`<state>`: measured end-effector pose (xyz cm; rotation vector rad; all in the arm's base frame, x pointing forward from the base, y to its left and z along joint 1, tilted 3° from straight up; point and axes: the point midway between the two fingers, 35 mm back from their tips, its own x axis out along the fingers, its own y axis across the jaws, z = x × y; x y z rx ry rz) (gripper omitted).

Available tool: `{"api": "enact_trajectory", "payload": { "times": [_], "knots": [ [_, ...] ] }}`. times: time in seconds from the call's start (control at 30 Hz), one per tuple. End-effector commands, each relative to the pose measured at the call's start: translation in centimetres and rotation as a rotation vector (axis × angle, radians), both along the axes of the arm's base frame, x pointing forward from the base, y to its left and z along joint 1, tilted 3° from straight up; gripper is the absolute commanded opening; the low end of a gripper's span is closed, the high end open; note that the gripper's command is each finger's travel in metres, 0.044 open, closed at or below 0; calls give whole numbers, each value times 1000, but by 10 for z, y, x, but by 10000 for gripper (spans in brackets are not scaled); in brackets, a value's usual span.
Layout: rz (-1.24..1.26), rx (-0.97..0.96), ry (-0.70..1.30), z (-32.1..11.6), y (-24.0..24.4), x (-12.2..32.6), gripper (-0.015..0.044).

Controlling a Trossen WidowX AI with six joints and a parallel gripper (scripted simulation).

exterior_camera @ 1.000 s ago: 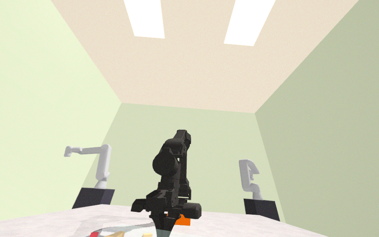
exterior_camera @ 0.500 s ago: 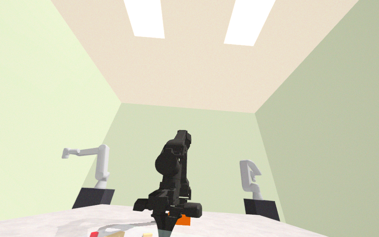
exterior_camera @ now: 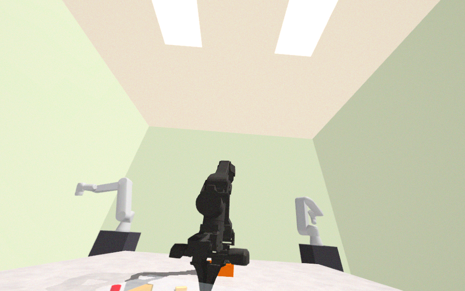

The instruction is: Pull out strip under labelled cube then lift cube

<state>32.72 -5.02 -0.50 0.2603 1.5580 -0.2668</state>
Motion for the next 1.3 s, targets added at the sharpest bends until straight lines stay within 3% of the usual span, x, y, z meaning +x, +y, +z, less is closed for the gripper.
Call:
{"api": "enact_trajectory", "payload": {
  "times": [0.0, 1.27],
  "knots": [
    [-4, 3, 24, -5, 4, -13, 0],
    [-4, 5, 29, -5, 22, -66, 0]
  ]
}}
